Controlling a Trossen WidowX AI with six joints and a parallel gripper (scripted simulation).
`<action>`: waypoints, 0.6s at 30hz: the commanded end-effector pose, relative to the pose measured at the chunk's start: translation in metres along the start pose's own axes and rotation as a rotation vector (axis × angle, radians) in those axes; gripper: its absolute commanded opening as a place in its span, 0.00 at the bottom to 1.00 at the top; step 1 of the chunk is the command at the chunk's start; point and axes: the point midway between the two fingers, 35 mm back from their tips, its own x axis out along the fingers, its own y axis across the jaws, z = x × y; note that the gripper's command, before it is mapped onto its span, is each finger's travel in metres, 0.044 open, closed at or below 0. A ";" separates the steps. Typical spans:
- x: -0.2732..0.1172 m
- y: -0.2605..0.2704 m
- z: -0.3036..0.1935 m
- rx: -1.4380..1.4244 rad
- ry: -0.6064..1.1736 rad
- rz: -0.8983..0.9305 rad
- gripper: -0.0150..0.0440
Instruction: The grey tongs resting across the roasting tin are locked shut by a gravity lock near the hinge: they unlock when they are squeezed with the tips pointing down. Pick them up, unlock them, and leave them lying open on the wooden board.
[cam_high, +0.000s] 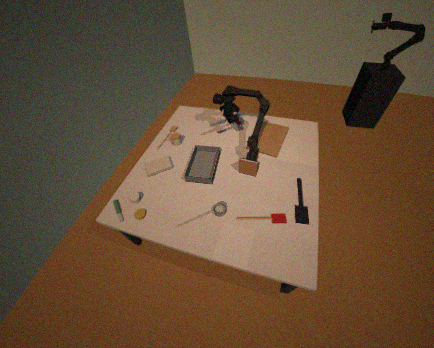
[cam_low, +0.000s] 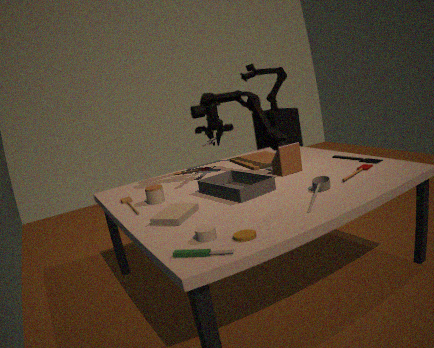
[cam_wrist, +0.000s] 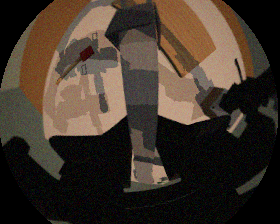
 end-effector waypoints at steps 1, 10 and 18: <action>-0.001 0.001 0.002 0.021 -0.001 0.005 0.00; 0.013 0.001 0.023 0.007 0.011 -0.069 0.00; 0.027 -0.001 0.046 -0.025 0.041 -0.142 0.00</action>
